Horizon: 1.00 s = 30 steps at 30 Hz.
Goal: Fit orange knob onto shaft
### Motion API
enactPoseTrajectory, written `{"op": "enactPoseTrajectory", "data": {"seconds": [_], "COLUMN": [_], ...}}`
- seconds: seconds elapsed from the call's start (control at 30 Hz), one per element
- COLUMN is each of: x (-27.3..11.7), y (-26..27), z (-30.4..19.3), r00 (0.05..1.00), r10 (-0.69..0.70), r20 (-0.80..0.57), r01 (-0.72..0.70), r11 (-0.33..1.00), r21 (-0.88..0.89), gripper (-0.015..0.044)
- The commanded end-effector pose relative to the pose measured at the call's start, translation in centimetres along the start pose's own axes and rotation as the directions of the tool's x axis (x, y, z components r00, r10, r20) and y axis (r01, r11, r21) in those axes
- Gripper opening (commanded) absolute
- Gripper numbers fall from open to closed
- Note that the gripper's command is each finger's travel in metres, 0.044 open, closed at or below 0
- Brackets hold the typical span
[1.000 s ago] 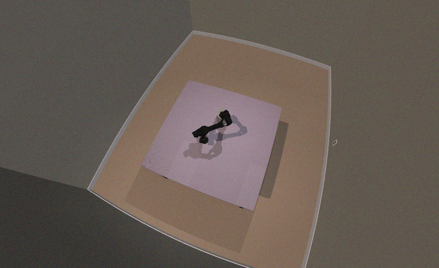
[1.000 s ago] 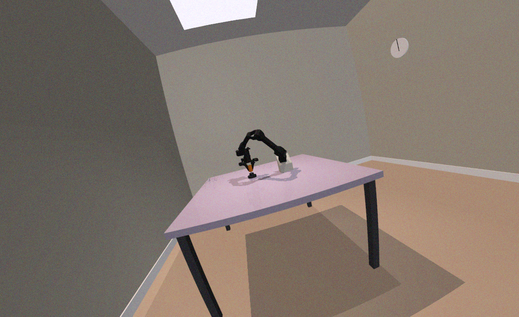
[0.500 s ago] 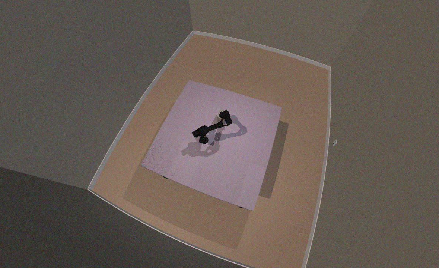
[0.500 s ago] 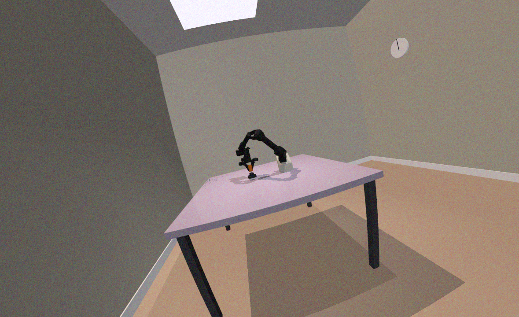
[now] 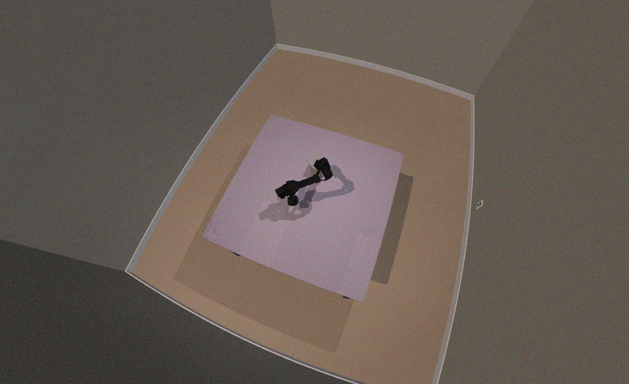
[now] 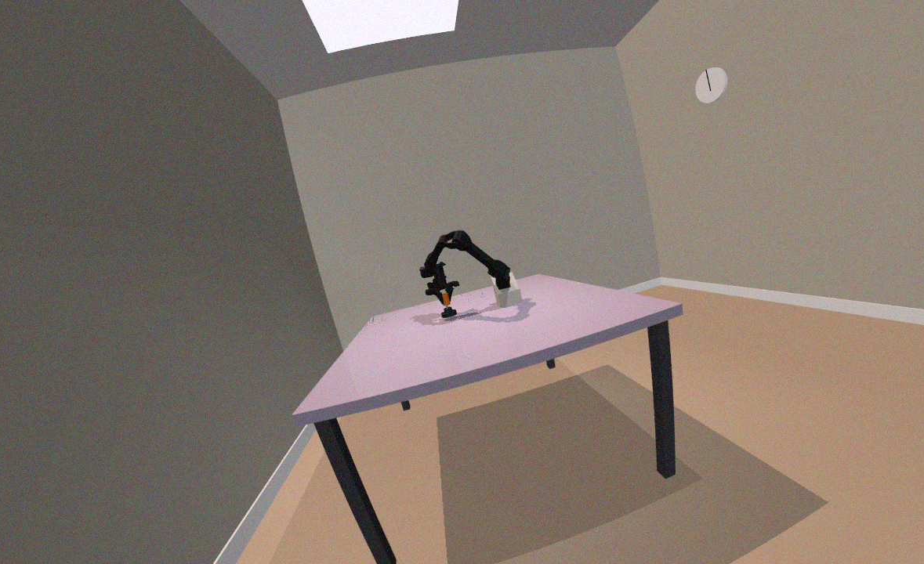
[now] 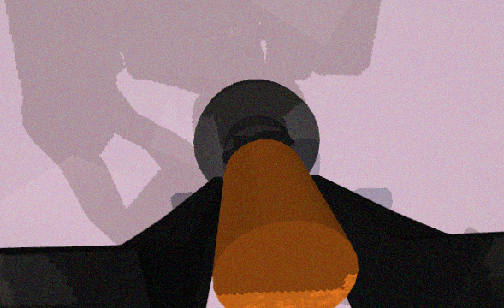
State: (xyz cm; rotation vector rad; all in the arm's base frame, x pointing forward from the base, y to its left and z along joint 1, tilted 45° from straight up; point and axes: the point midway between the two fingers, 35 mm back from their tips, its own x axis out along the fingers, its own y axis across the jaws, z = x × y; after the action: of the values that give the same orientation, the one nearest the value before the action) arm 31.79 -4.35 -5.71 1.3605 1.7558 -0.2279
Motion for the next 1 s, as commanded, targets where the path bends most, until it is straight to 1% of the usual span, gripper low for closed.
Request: {"op": "enactPoseTrajectory", "data": {"seconds": [0.0,0.47,0.57,0.7,0.97], "x": [0.12,-0.35,-0.36,-0.28,0.0], "y": [0.05,0.17,0.17,0.15,0.06], "z": [0.01,0.09,0.1,0.1,0.01], "r00": [1.0,1.0,1.0,1.0,1.0], "r10": [0.002,0.002,0.002,0.002,0.002], "r20": [0.001,0.001,0.001,0.001,0.001], "r01": [-0.002,-0.002,-0.002,-0.002,-0.002], "r11": [1.0,1.0,0.998,0.979,0.976], "r21": [-0.008,-0.008,-0.061,-0.206,-0.216], "gripper": [0.0,0.0,0.0,0.0,0.0]}}
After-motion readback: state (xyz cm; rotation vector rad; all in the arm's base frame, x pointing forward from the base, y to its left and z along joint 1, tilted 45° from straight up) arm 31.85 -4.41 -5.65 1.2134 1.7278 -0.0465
